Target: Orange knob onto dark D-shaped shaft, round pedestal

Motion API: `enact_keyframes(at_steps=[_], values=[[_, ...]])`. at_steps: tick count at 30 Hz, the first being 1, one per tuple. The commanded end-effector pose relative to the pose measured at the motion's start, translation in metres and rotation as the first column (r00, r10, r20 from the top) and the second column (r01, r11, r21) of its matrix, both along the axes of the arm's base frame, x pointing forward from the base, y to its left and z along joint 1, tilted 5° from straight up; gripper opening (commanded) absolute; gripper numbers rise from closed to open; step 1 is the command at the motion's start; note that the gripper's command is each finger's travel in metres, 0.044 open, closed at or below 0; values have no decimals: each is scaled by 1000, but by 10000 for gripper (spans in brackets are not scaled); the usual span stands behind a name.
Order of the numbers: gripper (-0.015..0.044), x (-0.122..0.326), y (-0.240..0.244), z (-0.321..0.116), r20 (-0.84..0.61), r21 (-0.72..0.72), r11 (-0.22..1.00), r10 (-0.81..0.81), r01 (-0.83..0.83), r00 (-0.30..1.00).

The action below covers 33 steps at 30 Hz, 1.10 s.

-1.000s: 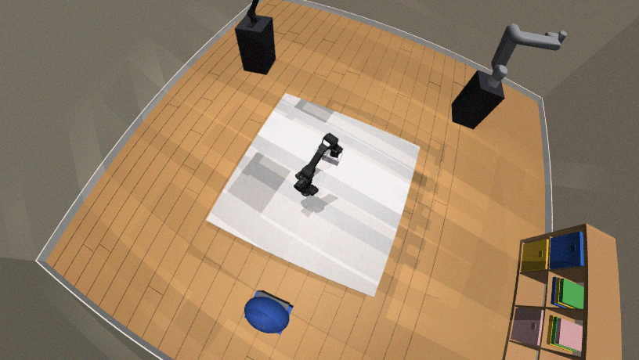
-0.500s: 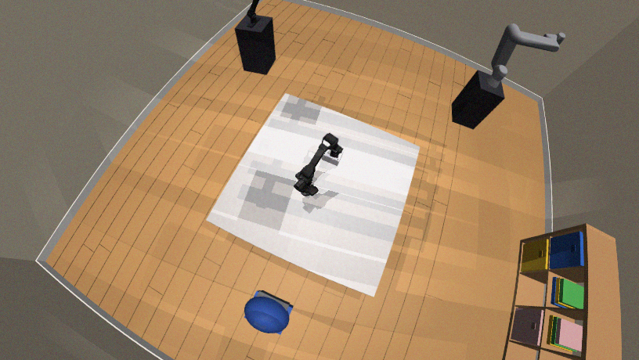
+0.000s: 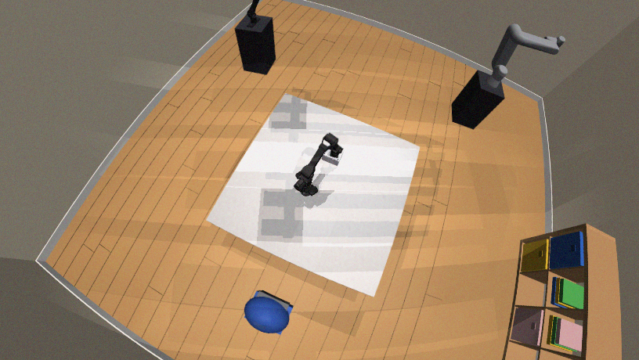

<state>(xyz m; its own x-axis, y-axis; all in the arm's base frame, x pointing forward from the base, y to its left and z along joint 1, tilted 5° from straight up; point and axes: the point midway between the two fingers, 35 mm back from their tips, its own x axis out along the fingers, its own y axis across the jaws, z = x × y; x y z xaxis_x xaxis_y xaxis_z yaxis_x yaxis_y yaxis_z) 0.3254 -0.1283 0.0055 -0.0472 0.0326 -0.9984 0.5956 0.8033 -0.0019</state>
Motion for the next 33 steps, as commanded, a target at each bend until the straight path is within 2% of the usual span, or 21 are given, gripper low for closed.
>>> enact_keyframes(at_steps=[1, 5, 33], values=[[0, 1, -1, 2, 0, -6, 997, -71, 71, 998], [0, 2, 0, -1, -3, -12, 981, -192, 192, 981], [0, 0, 0, -4, -3, -12, 981, -192, 192, 981]])
